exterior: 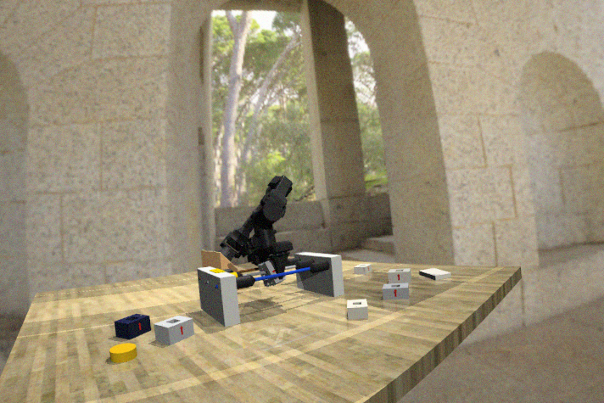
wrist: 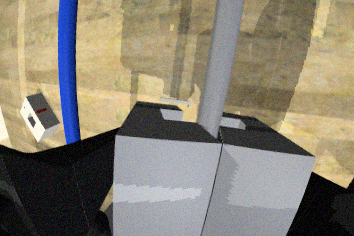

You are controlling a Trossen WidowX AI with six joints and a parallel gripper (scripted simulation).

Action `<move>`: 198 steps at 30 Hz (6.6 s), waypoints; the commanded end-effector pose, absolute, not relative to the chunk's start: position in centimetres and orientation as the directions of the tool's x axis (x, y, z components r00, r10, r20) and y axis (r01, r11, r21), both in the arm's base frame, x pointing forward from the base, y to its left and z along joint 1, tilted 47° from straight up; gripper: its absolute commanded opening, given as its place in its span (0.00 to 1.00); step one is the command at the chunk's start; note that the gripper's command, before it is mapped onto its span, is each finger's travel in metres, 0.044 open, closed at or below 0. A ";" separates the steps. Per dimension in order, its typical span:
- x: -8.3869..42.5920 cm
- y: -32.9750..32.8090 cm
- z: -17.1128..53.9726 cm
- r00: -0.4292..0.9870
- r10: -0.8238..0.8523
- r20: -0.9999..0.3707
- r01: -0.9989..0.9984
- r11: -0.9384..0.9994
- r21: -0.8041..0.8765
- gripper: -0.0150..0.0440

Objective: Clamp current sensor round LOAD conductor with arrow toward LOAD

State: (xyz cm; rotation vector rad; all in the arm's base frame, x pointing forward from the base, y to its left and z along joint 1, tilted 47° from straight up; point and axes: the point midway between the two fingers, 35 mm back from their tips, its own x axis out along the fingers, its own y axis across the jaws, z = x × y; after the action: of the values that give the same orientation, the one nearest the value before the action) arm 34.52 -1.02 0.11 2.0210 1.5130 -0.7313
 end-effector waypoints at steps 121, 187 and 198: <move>34.3 -2.2 0.2 0.427 0.612 -0.665 0.895 -0.392 0.214 1.00; 36.4 -3.2 0.3 0.594 0.525 -0.610 0.794 -0.504 0.339 1.00; 36.4 -3.2 0.3 0.594 0.525 -0.610 0.794 -0.504 0.339 1.00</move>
State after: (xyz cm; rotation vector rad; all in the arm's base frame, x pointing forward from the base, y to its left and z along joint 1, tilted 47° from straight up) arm 35.96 -3.09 0.10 2.2289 1.0489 -0.5971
